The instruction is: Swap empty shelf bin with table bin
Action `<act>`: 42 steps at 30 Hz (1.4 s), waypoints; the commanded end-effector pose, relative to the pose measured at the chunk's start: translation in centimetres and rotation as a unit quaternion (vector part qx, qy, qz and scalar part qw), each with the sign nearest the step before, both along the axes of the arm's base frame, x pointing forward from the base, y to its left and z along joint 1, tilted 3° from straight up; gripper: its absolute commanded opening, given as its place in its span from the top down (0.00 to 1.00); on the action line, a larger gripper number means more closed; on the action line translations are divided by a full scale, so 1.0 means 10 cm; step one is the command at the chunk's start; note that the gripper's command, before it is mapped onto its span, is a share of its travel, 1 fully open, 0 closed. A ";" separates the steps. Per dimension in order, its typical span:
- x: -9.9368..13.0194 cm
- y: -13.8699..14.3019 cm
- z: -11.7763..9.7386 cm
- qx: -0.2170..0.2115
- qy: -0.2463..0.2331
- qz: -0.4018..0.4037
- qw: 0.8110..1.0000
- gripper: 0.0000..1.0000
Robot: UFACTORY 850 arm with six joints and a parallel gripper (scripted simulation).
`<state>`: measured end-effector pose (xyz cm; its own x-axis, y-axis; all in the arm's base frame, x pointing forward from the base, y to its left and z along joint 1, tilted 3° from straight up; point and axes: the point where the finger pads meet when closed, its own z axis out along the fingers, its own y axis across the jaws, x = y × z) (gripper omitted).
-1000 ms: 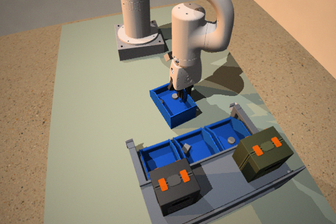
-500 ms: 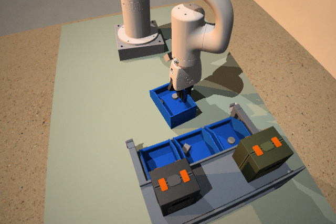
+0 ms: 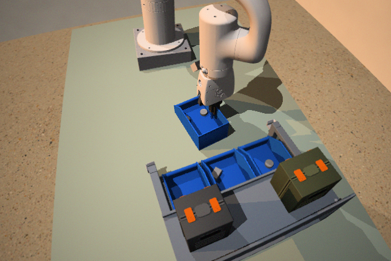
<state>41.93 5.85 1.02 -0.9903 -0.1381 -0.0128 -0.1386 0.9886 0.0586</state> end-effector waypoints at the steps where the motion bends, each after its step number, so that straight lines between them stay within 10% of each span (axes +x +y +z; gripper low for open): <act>1: 0.01 0.00 0.00 0.000 -0.001 0.000 1.000 1.00; 42: 0.01 -0.01 0.13 0.000 -0.001 0.000 1.000 1.00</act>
<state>41.91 5.80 1.76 -0.9903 -0.1380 -0.0170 -0.1388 0.9884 0.0614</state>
